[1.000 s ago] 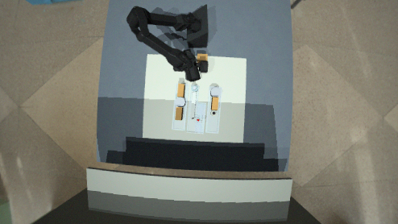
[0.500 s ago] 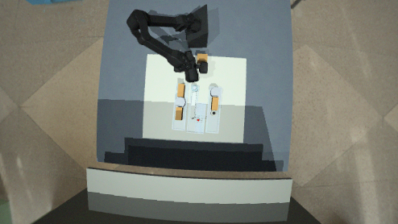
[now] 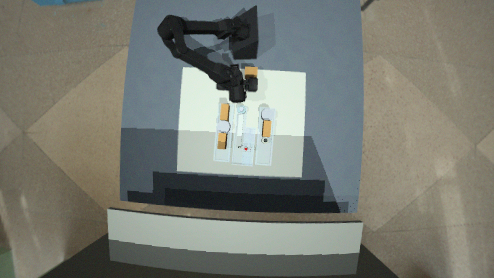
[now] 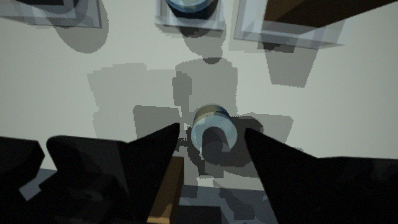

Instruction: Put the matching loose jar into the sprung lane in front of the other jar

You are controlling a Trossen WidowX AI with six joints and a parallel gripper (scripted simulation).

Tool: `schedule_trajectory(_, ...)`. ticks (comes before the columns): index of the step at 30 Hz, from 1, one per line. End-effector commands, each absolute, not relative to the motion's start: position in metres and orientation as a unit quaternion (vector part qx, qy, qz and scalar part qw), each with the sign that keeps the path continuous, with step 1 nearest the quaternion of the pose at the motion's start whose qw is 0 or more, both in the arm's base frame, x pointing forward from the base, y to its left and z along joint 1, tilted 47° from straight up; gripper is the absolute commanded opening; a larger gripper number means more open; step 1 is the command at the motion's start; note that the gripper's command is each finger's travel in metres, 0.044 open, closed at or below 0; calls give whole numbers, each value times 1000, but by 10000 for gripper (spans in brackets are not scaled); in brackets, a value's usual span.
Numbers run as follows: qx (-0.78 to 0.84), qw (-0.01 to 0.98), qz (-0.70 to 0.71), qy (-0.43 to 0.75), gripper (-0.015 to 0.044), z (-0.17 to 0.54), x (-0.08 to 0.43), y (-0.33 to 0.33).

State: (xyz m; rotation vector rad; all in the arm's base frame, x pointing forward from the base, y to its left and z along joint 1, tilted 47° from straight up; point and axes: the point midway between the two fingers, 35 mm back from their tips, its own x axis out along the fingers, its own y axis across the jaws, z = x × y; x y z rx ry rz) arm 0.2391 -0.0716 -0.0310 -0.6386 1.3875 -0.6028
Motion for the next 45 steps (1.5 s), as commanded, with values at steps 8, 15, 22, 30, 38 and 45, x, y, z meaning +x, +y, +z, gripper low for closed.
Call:
schedule_trajectory(8, -287, 681, -269, 618, 118, -31, 239, -72)
schedule_trajectory(15, -284, 682, -266, 619, 0, -17, 244, -54)
schedule_trajectory(22, -283, 683, -264, 620, 0, 8, 246, -26)
schedule_trajectory(30, -285, 682, -268, 618, 0, 41, 241, 2)
schedule_trajectory(38, -282, 683, -269, 618, 0, 34, 250, 1)
schedule_trajectory(45, -276, 686, -275, 615, 0, 10, 278, -5)
